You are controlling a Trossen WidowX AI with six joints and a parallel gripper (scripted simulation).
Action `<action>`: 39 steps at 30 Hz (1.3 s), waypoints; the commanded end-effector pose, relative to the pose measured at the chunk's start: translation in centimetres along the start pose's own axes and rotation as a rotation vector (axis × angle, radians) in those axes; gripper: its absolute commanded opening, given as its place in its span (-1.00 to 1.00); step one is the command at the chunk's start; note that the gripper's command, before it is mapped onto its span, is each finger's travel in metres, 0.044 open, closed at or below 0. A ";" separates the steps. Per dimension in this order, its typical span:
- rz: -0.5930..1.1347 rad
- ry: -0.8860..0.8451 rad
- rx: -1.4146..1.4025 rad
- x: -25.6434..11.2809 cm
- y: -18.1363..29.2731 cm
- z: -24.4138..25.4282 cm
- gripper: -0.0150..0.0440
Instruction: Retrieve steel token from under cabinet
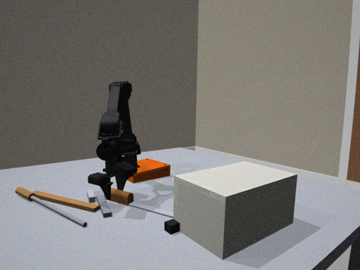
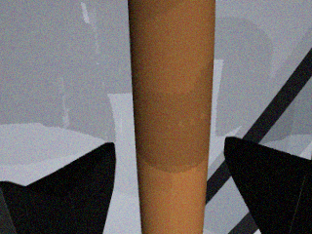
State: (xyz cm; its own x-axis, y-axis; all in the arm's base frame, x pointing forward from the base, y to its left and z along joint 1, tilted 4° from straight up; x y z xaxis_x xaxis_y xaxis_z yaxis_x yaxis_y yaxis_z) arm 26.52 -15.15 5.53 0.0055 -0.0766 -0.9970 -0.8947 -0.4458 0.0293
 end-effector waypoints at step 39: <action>-0.001 0.004 0.037 0.2 -1.1 -0.1 -0.49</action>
State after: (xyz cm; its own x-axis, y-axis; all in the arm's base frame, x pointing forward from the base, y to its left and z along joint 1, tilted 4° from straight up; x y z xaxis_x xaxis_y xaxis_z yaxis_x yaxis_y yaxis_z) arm 26.83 -14.92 5.30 0.0065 -0.0754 -0.9971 -0.9055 -0.4235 0.0262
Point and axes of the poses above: the point midway between the two fingers, 35 mm back from their tips, its own x axis out along the fingers, its own z axis across the jaws, y = z × x, the point moved 4 cm from there along -x, back along the fingers, and after that the axes turned 4 degrees about x, right-handed, at the moved point
